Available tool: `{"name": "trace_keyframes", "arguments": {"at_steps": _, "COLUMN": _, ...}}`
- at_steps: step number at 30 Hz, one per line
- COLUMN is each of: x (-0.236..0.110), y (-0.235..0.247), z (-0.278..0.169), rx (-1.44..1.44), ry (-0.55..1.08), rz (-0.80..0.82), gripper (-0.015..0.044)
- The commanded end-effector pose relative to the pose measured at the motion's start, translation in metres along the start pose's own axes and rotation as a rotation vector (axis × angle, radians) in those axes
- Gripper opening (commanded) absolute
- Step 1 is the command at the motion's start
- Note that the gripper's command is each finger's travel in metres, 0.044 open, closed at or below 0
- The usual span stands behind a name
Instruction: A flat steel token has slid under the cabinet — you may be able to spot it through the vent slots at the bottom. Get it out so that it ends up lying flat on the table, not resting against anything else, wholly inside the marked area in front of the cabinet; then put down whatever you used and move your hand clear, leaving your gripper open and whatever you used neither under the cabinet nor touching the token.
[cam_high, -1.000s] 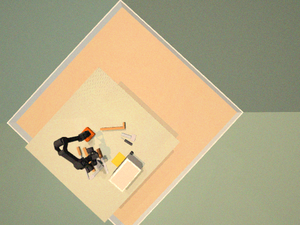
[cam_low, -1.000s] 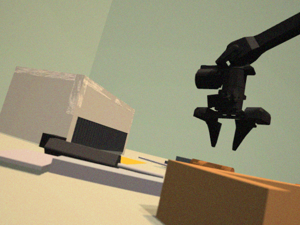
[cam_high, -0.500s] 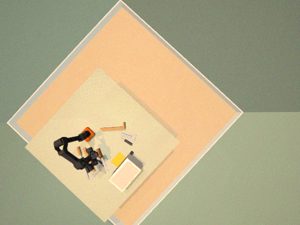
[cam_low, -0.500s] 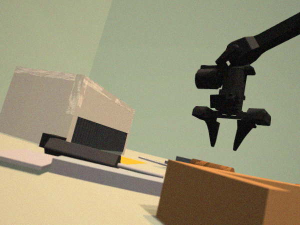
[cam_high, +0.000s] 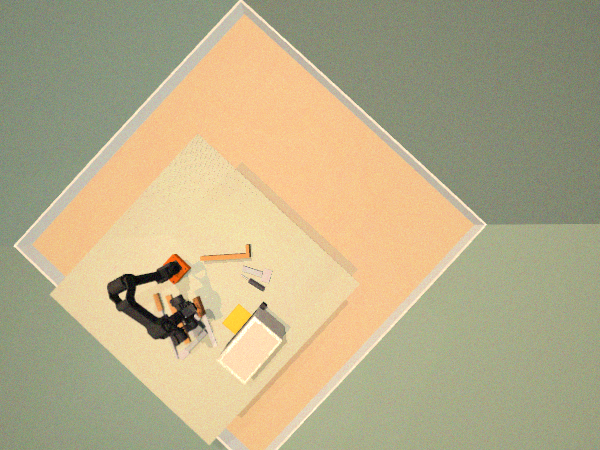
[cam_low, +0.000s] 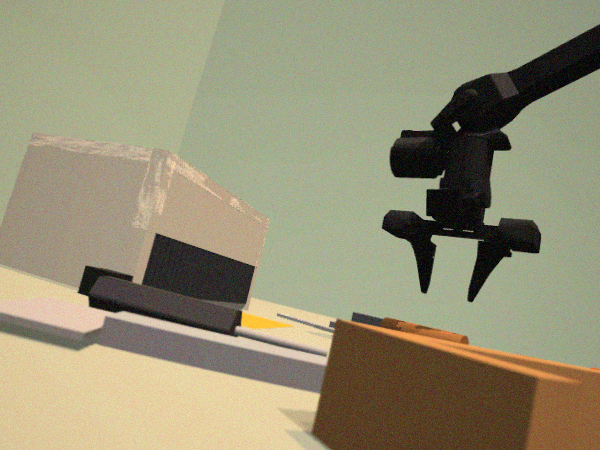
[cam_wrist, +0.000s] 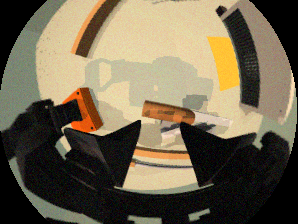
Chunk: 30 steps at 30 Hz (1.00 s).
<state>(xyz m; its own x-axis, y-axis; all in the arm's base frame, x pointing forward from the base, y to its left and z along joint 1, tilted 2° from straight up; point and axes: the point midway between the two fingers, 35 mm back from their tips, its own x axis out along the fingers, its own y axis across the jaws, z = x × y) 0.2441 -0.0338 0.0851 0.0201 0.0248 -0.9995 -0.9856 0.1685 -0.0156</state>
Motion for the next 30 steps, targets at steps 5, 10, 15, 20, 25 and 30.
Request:
{"name": "trace_keyframes", "arguments": {"at_steps": 5, "x": -0.0002, "y": 0.0, "z": -0.0002, "rx": -0.068, "ry": 0.002, "rz": 0.001, "gripper": 0.027}}
{"name": "trace_keyframes", "arguments": {"at_steps": 10, "x": -0.0002, "y": 0.0, "z": -0.0001, "rx": -0.107, "ry": 0.002, "rz": 0.001, "gripper": 0.027}}
{"name": "trace_keyframes", "arguments": {"at_steps": 15, "x": -0.0002, "y": 0.0, "z": -0.0001, "rx": -0.147, "ry": 0.002, "rz": 0.001, "gripper": 0.027}}
{"name": "trace_keyframes", "arguments": {"at_steps": 20, "x": -0.0002, "y": 0.0, "z": -0.0001, "rx": -0.187, "ry": 0.002, "rz": 0.001, "gripper": 0.027}}
{"name": "trace_keyframes", "arguments": {"at_steps": 25, "x": -0.0002, "y": 0.0, "z": 0.0, "rx": -0.226, "ry": 0.002, "rz": 0.001, "gripper": 0.027}}
{"name": "trace_keyframes", "arguments": {"at_steps": 30, "x": -0.0002, "y": 0.0, "z": 0.0, "rx": -0.266, "ry": 0.002, "rz": 0.001, "gripper": 0.027}}
